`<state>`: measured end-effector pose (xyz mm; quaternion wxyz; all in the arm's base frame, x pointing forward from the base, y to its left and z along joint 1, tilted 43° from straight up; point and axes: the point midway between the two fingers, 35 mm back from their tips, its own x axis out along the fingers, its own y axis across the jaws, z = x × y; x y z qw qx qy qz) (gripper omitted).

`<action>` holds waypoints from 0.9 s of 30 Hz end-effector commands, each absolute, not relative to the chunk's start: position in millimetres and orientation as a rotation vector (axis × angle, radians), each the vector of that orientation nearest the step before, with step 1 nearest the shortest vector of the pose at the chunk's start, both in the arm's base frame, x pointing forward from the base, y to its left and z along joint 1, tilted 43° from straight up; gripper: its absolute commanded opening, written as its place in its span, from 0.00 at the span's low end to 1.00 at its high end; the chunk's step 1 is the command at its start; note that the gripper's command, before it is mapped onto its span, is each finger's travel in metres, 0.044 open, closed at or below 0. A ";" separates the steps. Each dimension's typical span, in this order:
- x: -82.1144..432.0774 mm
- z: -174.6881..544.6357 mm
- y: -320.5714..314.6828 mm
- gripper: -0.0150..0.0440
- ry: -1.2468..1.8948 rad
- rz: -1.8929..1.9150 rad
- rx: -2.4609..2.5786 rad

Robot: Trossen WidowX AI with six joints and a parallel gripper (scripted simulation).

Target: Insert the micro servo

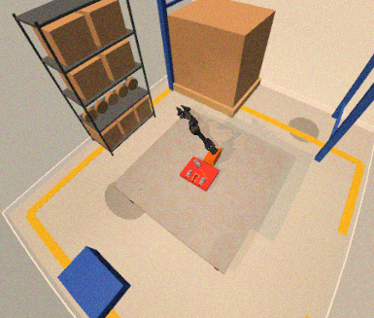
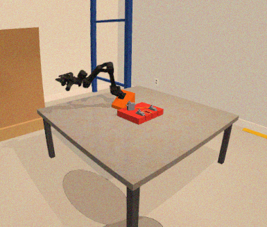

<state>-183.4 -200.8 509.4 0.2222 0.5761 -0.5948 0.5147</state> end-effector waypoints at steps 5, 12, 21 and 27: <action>-179.7 508.6 -208.5 1.00 -1.635 1.466 1.630; -168.3 500.5 -238.4 1.00 -1.629 1.631 1.761; -144.0 477.9 -288.8 1.00 -1.652 1.891 1.955; -119.8 459.4 -319.8 1.00 -1.683 2.053 2.082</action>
